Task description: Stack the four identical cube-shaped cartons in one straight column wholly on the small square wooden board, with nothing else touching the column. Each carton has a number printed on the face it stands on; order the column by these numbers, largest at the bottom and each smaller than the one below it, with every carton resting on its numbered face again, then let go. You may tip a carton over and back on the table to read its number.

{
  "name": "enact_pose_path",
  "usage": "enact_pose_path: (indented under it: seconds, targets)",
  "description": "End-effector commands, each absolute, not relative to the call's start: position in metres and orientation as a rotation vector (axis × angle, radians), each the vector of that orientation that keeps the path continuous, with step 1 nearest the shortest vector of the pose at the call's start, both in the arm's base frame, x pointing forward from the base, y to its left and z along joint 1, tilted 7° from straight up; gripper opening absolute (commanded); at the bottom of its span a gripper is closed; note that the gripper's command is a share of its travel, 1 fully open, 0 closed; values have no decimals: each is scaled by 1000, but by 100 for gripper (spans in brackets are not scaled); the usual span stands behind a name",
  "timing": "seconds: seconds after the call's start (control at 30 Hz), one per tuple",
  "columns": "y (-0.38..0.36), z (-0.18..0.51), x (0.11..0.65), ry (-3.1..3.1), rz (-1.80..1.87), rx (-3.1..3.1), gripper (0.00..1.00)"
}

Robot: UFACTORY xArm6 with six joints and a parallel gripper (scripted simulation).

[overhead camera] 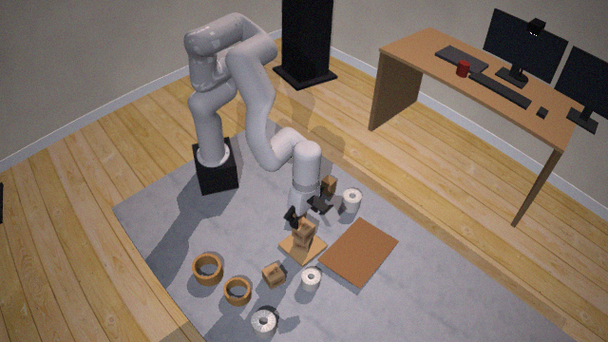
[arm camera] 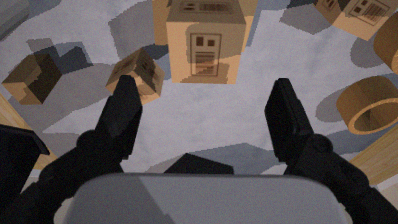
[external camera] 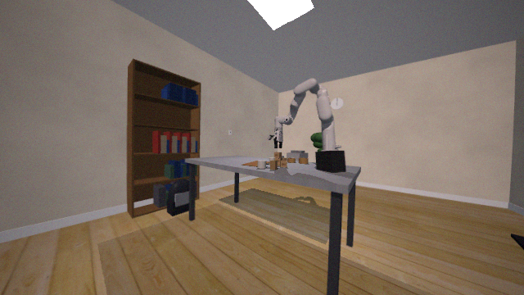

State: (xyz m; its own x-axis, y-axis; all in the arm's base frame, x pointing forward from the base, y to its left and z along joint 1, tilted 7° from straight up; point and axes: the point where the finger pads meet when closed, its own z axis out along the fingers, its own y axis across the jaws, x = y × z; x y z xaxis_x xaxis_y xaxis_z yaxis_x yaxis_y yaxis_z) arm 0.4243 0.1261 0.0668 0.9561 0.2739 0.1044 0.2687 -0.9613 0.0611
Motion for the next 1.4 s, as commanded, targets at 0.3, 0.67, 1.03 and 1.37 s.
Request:
enact_pose_path:
  seconds: [0.3,0.67,1.03,1.37]
  targets:
    - [127,68,426,425,180,3061,100]
    - [127,68,426,425,180,3061,100]
    - [181,68,319,1151,153,2837,100]
    - [190,69,300,1227,152,2803,100]
